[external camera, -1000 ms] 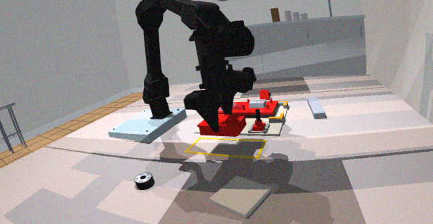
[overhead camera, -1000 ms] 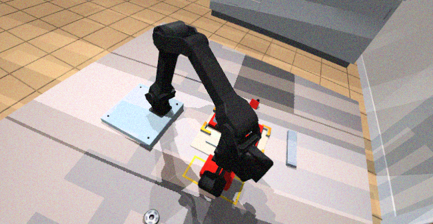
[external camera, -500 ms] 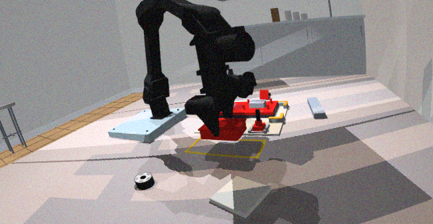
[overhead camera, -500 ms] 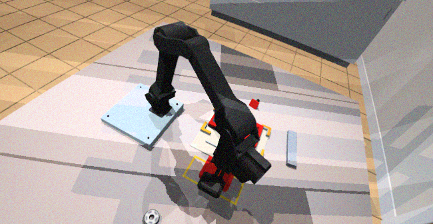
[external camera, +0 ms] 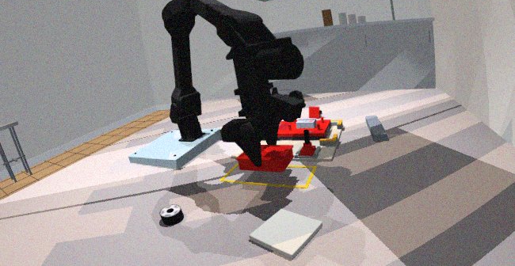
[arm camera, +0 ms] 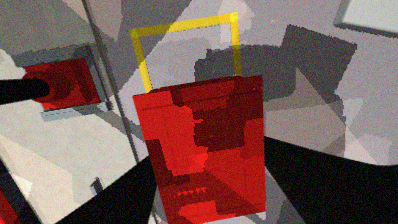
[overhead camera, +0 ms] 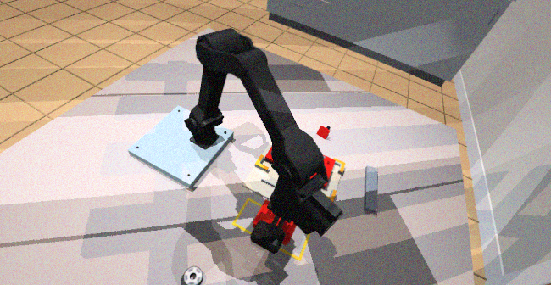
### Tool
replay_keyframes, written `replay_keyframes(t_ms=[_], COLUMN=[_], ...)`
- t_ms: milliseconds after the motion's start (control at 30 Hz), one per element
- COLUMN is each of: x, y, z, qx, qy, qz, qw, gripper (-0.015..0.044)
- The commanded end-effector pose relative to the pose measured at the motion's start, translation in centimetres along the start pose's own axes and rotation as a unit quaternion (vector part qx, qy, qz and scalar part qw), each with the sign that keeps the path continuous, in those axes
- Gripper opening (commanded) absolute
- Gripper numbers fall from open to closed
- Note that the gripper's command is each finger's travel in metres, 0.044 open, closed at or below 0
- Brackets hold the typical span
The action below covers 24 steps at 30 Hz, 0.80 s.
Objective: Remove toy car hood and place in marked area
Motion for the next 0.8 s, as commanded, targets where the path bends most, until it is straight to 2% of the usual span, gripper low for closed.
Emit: replay_keyframes(t_ms=[0,767], x=[0.4,1.5], y=[0.0,0.0], z=[-0.1,-0.2], qx=[-0.003,-0.003], qy=[0.003,0.003], qz=[-0.001,-0.001], qw=[1.0,1.0], gripper=[0.0,0.0])
Point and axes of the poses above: the point midway between the two fingers, 35 mm back from their tips, its own x axis out along the fingers, its own y axis across the jaws, z = x × y, the point moved 4 cm from there along -x, back along the fingers, and after that the axes turned 14 degrees about x, right-handed, at the moved point
